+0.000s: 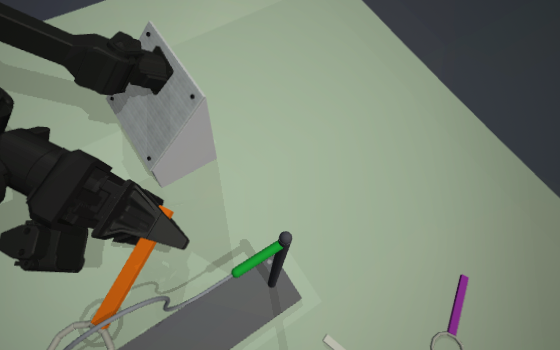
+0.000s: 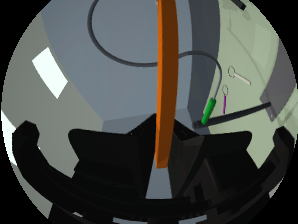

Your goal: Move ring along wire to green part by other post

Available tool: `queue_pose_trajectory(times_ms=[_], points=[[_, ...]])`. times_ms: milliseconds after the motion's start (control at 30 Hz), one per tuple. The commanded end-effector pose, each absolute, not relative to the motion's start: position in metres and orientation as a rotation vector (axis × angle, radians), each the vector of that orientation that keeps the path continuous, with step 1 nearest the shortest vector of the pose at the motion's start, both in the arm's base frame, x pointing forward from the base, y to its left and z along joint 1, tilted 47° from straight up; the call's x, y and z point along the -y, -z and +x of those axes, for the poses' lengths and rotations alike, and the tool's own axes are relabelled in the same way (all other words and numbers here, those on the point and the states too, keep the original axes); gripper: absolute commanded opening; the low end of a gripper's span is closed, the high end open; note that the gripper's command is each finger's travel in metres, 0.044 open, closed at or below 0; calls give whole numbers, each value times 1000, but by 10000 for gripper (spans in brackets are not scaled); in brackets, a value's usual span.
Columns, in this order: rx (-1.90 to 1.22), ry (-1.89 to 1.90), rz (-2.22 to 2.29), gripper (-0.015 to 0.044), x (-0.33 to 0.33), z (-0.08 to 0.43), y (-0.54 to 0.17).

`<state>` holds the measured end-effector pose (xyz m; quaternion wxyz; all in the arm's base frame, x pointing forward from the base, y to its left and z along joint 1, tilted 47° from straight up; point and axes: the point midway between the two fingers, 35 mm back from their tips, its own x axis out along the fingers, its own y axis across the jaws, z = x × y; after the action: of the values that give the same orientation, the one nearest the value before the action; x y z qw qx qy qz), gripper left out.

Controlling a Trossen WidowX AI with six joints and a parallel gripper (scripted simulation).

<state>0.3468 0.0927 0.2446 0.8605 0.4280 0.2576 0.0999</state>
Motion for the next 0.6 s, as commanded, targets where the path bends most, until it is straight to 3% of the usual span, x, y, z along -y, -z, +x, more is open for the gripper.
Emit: queue_pose_trajectory(times_ms=[0, 567], points=[[-532, -210, 874, -150, -93, 347, -249], [-527, -156, 680, -150, -87, 348, -242]])
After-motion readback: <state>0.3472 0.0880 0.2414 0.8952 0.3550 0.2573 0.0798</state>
